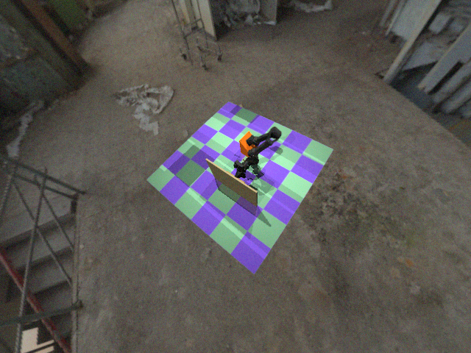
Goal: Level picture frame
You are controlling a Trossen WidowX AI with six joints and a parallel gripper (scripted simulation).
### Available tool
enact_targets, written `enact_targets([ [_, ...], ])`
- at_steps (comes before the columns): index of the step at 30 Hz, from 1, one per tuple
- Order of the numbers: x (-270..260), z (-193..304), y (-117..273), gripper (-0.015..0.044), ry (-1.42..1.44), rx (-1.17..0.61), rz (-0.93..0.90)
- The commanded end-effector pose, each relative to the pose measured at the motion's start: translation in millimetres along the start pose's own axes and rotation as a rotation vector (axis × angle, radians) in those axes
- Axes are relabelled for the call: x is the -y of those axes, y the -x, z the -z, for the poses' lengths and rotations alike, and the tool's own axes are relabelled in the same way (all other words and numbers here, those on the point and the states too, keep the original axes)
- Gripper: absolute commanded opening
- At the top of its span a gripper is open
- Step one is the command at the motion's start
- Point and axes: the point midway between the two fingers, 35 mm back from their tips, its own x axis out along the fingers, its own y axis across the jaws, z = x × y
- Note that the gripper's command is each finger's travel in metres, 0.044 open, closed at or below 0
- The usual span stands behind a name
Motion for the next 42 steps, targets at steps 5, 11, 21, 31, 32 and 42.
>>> enact_targets([
  [5, 0.0, 0.0, 0.0, 0.0131, 0.0, 0.0, 0.0],
  [11, 0.0, 0.0, 0.0, 0.026, 0.0, 0.0, 0.0],
  [21, -2.3, 8.7, 57.0, 0.026, -0.096, 0.002, -0.005],
  [31, 2.7, -0.1, 99.8, 0.026, -0.178, 0.004, -0.01],
  [32, 0.5, 3.1, 91.9, 0.026, -0.161, -0.001, -0.005],
  [42, -53.2, -20.0, 112.7, 0.026, -0.448, 0.004, -0.009],
])
